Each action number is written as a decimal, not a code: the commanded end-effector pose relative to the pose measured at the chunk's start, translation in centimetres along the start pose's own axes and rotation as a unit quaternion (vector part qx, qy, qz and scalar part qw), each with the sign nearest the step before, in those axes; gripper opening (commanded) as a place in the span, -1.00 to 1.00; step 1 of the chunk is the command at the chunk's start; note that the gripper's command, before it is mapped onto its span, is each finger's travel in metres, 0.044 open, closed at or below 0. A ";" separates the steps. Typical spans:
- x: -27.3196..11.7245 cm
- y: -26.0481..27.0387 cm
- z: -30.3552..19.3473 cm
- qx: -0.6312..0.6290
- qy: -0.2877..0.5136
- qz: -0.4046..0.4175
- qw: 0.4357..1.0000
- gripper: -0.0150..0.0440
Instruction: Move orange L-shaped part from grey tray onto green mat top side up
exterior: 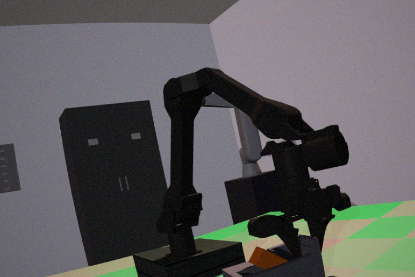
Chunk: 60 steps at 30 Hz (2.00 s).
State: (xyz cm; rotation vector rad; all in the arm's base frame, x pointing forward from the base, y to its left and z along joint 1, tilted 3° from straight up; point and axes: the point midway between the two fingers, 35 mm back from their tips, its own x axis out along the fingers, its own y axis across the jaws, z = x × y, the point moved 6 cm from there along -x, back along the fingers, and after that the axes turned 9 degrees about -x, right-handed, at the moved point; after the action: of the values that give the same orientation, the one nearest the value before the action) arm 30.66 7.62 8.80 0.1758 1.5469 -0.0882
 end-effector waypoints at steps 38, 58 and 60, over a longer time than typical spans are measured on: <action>-10.0 -0.6 0.1 0.004 -0.011 0.003 1.000 0.12; -10.2 -7.0 0.0 -0.595 -0.001 -0.006 0.804 0.46; -10.2 -7.8 -0.1 -0.661 0.001 -0.006 0.751 0.46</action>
State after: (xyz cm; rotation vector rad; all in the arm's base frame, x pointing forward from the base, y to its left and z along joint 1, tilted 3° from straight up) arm 30.06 2.45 18.67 -0.4667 1.4562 0.5198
